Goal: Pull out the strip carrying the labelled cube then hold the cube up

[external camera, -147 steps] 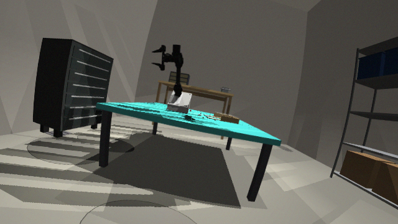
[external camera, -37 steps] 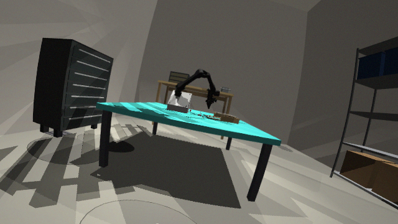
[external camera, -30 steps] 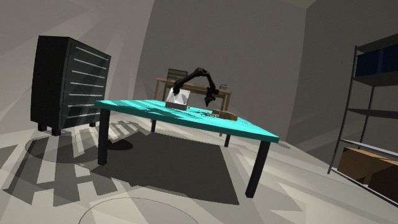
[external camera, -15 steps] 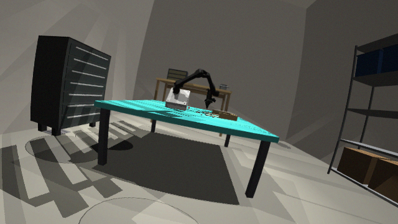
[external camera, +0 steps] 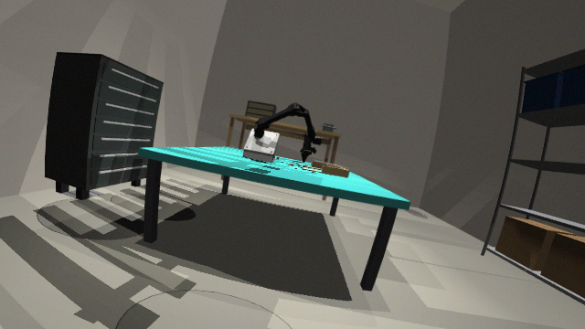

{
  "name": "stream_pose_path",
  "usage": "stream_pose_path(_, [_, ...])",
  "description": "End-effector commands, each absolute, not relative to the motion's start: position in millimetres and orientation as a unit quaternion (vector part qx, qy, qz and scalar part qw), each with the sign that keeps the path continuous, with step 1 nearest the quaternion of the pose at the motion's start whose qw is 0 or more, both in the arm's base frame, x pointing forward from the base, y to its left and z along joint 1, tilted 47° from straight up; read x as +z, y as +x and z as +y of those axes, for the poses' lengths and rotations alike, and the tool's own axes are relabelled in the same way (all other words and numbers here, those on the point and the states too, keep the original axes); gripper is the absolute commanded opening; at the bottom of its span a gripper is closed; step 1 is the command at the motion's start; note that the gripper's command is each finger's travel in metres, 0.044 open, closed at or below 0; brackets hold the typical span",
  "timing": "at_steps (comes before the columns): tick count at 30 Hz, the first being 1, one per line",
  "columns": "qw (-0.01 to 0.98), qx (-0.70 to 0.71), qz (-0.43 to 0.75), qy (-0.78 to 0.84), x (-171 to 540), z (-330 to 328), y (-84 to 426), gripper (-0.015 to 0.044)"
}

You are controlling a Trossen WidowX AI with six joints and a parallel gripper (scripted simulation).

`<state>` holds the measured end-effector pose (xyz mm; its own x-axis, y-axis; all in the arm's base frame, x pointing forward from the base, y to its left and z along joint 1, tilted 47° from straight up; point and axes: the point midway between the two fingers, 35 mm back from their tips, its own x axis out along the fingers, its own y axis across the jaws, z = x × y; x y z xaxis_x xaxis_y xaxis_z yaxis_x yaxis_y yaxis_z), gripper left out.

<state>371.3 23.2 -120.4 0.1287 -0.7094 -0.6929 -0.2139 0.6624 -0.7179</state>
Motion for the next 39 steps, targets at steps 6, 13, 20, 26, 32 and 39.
stream_pose_path(6, [0.654,-0.187,0.633,-0.370,-131,13,372,0.0000])
stream_pose_path(13, [0.654,-0.188,0.633,-0.370,-137,7,373,0.0000])
stream_pose_path(20, [0.654,-0.188,0.633,-0.370,-137,7,373,0.0000])
stream_pose_path(26, [0.654,-0.188,0.633,-0.370,-137,7,373,0.0000])
stream_pose_path(32, [0.654,-0.188,0.633,-0.370,-138,6,373,0.0000])
stream_pose_path(39, [0.654,-0.188,0.633,-0.370,-138,6,373,0.0000])
